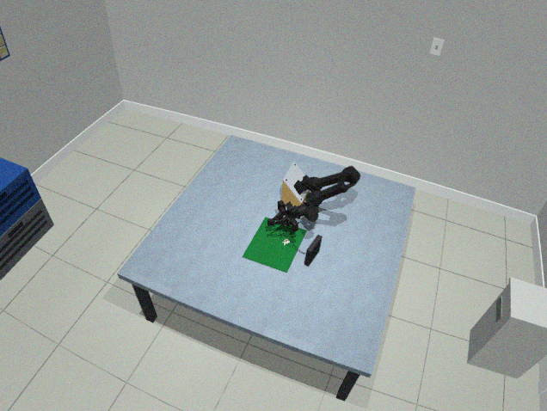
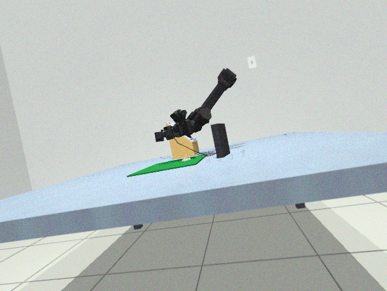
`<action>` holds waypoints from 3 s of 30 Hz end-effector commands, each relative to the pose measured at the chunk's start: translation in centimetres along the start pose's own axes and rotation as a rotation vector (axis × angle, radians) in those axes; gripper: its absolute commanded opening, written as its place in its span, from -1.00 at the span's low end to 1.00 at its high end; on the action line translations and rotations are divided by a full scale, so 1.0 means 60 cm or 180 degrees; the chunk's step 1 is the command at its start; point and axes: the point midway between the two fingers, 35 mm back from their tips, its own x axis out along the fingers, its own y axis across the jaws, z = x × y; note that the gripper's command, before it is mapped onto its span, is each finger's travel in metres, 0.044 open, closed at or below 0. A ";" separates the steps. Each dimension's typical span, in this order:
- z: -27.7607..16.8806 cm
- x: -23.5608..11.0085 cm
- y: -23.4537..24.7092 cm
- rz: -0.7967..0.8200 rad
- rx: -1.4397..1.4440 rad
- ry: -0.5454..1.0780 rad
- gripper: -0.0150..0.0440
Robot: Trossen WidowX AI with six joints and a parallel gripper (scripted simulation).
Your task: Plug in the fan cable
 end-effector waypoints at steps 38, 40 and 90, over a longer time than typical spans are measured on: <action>-0.047 -0.009 0.003 -0.0001 0.0000 0.0011 -0.49; -0.050 -0.009 0.003 -0.0001 0.0000 0.0011 -0.49; -0.127 -0.004 0.002 -0.0005 -0.0001 0.0014 -0.49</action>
